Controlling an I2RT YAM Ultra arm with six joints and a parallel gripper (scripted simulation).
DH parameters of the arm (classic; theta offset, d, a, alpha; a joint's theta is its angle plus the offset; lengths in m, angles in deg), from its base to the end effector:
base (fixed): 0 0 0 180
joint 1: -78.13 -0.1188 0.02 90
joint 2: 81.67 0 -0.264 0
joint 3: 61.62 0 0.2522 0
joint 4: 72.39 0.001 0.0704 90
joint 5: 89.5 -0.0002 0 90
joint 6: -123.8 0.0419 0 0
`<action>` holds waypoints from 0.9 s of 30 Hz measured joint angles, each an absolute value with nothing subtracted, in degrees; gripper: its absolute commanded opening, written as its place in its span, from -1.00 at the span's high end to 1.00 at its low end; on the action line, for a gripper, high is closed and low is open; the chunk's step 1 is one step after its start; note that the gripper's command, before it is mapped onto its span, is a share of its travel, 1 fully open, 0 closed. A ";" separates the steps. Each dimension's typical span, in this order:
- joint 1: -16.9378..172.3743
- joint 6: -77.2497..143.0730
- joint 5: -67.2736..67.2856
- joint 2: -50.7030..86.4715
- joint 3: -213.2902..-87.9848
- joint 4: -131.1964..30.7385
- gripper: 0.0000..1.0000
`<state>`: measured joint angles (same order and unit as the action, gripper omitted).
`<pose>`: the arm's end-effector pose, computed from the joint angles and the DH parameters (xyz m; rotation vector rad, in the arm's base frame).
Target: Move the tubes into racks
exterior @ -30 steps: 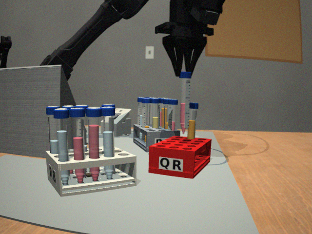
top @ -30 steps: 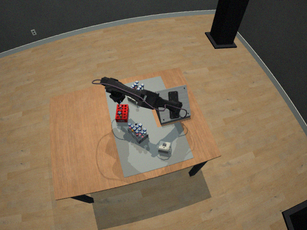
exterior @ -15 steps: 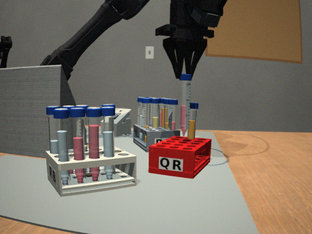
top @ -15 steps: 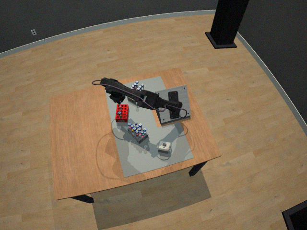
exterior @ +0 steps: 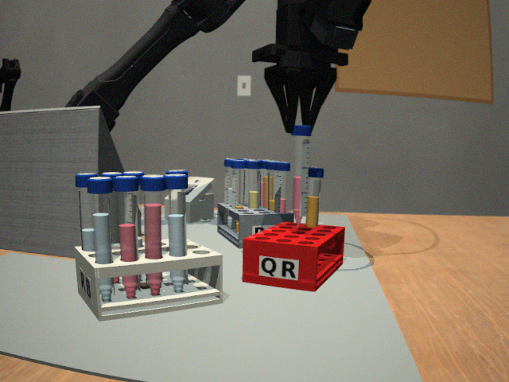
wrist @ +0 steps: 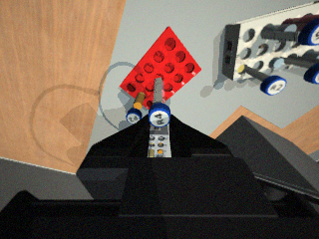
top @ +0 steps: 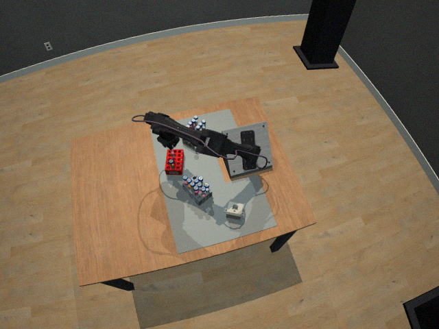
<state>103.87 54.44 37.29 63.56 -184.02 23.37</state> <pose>0.3891 -0.1586 0.0803 -1.1992 -2.2523 -0.8735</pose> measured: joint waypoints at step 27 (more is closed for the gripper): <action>103.23 55.12 37.60 63.38 -182.60 21.42 1.00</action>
